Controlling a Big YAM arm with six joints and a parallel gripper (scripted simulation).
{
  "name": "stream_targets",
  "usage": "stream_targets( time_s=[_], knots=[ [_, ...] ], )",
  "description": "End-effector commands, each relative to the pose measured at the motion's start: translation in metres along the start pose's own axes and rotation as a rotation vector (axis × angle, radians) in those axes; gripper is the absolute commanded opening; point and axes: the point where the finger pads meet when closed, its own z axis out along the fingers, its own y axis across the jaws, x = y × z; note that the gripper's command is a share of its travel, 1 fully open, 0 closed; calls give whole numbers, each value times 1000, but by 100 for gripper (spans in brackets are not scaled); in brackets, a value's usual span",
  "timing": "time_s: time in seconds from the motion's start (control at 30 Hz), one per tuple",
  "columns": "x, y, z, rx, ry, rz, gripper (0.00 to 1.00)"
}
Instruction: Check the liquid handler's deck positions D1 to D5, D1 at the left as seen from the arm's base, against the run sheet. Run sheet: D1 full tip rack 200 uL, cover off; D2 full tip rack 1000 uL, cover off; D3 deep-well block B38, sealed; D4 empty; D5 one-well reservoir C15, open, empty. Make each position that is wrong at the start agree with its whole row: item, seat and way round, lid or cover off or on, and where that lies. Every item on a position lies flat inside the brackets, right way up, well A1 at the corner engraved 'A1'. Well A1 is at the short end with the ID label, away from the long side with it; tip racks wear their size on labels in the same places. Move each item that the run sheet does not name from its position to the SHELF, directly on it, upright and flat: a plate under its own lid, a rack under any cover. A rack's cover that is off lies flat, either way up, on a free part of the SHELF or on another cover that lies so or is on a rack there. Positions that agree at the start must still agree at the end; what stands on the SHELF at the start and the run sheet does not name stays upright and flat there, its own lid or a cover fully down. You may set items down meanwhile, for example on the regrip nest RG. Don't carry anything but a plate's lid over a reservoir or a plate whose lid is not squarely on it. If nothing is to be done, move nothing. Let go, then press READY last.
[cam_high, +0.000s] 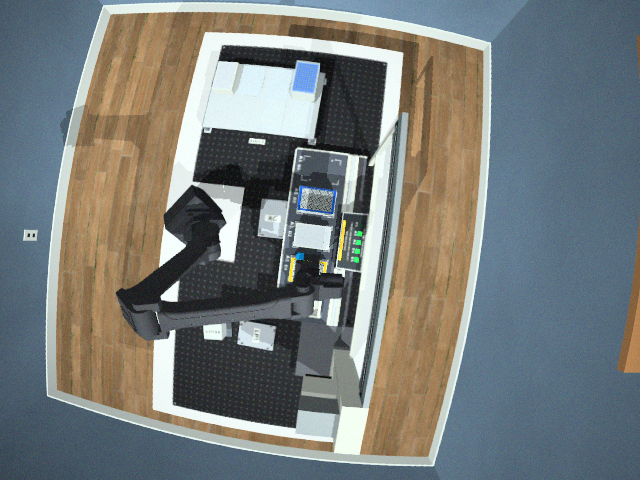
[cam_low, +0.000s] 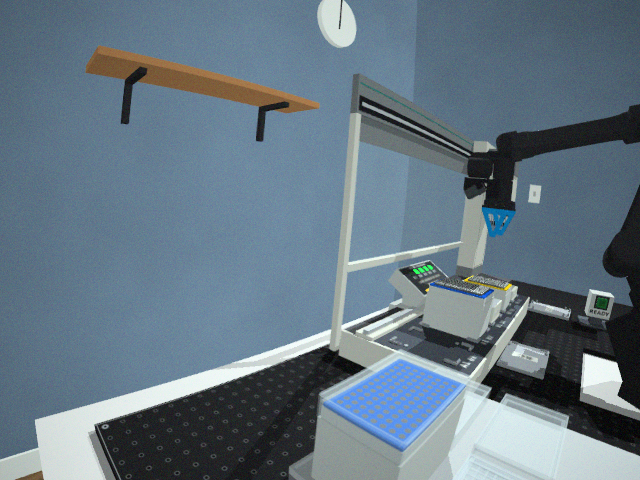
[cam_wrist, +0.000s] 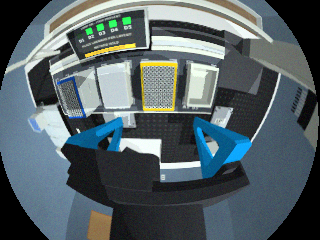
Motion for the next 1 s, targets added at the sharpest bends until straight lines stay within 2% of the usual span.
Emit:
stream_targets(
  time_s=[0.0,0.53,0.63,0.67,0.97],
  knots=[
    [-5,-4,2,3,-11,8,100],
    [-5,-3,29,4,-6,6,100],
    [-9,-6,26,4,-20,12,100],
    [-5,-4,32,4,-7,6,100],
    [-4,-4,47,4,-6,5,100]
  ],
)
